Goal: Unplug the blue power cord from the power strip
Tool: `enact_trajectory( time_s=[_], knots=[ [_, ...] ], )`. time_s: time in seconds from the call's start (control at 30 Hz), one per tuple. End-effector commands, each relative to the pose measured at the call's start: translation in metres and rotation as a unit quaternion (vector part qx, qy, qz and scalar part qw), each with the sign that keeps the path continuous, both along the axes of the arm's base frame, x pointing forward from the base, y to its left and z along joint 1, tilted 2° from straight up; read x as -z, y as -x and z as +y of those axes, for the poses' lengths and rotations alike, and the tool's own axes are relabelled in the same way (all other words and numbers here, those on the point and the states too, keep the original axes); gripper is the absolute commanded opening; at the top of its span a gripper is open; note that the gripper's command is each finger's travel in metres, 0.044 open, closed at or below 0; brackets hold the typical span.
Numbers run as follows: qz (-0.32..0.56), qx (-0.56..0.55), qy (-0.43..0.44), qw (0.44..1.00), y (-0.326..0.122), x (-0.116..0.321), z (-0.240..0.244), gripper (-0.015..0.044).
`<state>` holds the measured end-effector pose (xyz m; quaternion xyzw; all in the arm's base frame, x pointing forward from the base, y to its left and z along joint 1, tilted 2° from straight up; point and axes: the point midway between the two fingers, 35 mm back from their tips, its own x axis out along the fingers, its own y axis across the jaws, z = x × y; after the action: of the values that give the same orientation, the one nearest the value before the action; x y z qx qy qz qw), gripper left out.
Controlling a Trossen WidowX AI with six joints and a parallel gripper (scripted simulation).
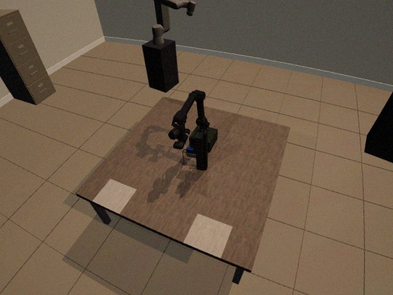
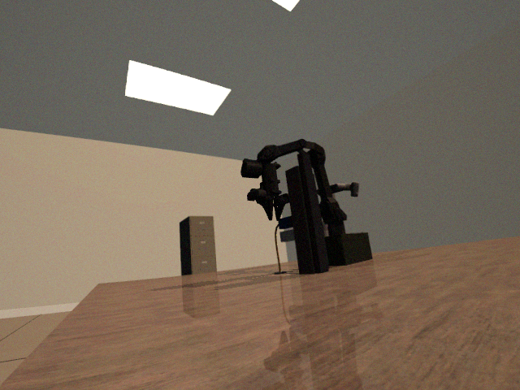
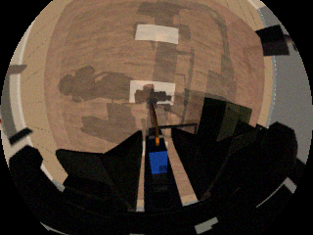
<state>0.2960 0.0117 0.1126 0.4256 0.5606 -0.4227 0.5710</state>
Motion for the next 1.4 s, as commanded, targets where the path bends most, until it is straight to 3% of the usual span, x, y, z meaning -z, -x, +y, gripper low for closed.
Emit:
enact_trajectory(
  time_s=[0.0,1.3,1.37],
  knots=[
    [0.005,0.001,0.005,1.0,0.0,0.001,0.002,0.016],
    [0.006,0.001,0.004,1.0,0.012,0.014,0.04,0.016],
    [0.008,0.0,0.003,1.0,0.012,0.011,0.04,0.0107]
  ],
)
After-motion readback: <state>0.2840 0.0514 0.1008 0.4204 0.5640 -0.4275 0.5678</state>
